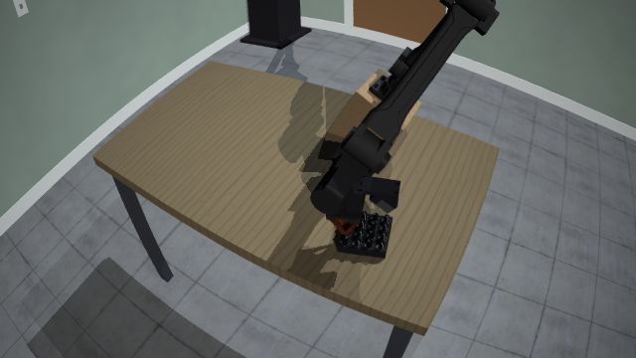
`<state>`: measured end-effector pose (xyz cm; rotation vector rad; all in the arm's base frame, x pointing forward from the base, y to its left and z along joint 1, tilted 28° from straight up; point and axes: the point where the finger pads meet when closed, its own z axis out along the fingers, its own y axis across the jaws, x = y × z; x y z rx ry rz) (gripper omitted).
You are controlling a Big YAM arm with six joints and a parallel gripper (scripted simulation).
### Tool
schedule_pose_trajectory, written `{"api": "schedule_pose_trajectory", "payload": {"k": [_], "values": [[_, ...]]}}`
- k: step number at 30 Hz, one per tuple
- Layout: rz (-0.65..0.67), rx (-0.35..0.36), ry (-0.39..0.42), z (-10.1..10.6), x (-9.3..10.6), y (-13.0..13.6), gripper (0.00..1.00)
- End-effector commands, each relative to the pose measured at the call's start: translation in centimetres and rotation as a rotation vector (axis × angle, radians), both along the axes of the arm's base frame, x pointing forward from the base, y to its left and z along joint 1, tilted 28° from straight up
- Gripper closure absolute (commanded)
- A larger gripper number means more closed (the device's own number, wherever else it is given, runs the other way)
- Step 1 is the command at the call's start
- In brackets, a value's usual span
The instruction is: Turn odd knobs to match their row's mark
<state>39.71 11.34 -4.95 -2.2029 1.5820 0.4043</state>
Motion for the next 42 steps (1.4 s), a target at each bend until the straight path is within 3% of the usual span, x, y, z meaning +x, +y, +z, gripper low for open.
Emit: {"api": "schedule_pose_trajectory", "payload": {"k": [1,35,36,42], "values": [[-0.009,0.0,0.009,-0.42,-0.33,-0.08,0.82],[-0.009,0.0,0.009,-0.42,-0.33,-0.08,0.82],[-0.009,0.0,0.009,-0.42,-0.33,-0.08,0.92],[-0.009,0.0,0.012,-0.42,-0.4,-0.08,0.92]]}}
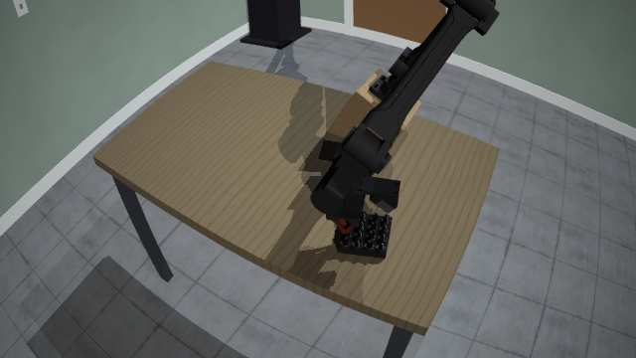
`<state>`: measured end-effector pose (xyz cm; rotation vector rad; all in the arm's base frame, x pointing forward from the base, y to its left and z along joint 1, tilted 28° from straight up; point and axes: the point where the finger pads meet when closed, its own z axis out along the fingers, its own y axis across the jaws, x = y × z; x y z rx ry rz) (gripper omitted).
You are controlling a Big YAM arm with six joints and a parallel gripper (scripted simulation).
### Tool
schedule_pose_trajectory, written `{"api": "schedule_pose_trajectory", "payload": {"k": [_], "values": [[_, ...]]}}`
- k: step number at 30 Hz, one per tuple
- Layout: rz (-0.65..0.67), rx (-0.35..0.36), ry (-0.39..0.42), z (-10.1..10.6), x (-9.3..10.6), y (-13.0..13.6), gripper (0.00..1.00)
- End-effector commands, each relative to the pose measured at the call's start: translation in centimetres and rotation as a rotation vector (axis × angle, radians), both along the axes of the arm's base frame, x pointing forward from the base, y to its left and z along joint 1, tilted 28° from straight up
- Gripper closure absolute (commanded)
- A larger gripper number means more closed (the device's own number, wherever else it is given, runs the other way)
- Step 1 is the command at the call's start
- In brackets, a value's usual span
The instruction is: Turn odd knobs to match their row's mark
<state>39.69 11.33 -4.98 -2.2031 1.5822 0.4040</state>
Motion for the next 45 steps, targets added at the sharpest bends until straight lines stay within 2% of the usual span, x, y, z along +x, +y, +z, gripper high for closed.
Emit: {"api": "schedule_pose_trajectory", "payload": {"k": [1,36,45], "values": [[-0.009,0.0,0.012,-0.4,-0.38,-0.08,0.92],[-0.022,0.0,0.019,-0.4,-0.38,-0.08,0.92],[-0.068,0.0,0.044,-0.39,-0.37,-0.08,0.92]]}}
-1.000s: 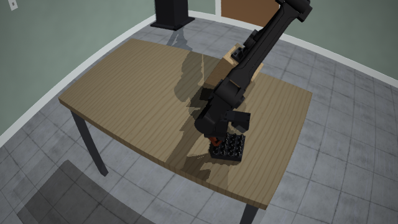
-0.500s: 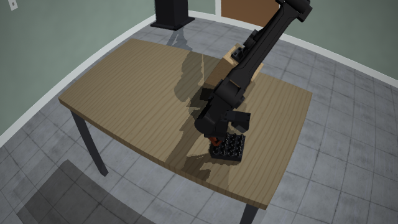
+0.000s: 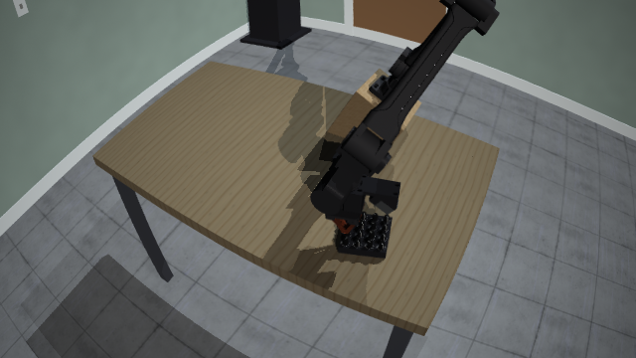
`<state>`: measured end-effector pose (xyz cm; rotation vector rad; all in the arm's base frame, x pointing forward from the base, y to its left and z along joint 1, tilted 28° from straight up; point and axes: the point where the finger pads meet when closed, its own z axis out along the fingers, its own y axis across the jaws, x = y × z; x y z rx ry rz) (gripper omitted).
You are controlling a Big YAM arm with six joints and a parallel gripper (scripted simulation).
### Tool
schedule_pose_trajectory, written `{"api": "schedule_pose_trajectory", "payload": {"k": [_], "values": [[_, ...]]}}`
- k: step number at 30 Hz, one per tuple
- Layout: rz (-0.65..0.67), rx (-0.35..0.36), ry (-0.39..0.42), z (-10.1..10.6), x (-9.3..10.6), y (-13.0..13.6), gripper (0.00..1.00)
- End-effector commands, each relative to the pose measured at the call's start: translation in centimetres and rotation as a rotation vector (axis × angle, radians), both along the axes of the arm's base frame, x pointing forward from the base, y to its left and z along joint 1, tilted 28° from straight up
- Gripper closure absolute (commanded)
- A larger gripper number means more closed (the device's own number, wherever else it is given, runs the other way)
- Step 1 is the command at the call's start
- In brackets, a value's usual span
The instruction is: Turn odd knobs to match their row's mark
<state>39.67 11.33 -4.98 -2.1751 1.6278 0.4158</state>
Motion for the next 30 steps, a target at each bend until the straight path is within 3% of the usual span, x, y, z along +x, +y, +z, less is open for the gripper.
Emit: {"api": "schedule_pose_trajectory", "payload": {"k": [1,11,30], "values": [[-0.042,0.0,0.029,-0.39,-0.36,-0.08,0.92],[-0.131,-0.001,0.077,-0.38,-0.34,-0.08,0.92],[-0.448,-0.001,0.24,-0.36,-0.13,-0.08,0.92]]}}
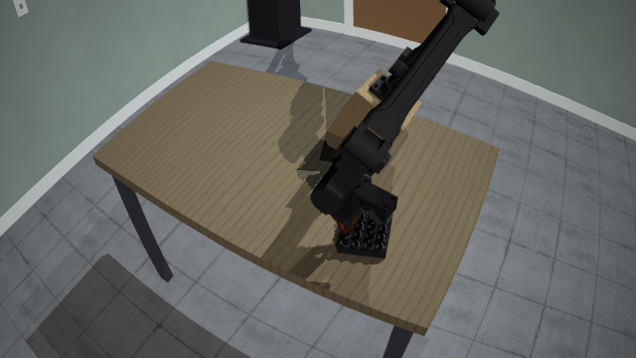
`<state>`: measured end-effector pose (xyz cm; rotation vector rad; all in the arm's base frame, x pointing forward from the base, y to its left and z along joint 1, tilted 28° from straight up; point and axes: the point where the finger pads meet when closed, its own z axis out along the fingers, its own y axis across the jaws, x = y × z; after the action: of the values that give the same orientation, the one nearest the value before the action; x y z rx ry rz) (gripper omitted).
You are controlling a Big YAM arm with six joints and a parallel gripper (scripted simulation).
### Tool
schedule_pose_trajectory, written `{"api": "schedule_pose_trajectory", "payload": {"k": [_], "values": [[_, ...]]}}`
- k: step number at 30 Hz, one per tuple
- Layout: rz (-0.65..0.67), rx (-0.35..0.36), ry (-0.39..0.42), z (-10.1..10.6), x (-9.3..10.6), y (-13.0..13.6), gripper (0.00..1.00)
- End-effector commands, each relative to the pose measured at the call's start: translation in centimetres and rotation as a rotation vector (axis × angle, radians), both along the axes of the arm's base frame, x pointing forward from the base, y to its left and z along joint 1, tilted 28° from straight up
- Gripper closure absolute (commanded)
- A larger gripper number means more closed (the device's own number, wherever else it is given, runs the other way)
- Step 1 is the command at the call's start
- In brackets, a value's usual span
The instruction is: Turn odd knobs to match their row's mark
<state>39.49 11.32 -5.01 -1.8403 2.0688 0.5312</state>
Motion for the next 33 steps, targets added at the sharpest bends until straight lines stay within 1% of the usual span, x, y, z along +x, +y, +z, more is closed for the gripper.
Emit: {"api": "schedule_pose_trajectory", "payload": {"k": [1,10,12,27,29,33], "values": [[-0.117,-0.001,0.056,-0.33,0.05,-0.08,0.92],[-0.328,-0.004,0.169,-0.33,0.08,-0.11,0.92],[-0.328,-0.004,0.169,-0.33,0.08,-0.11,0.92],[-0.666,-0.005,0.35,-0.33,0.11,-0.12,0.92],[-0.666,-0.005,0.35,-0.33,0.11,-0.12,0.92],[-0.742,-0.005,0.391,-0.32,0.12,-0.13,0.92]]}}
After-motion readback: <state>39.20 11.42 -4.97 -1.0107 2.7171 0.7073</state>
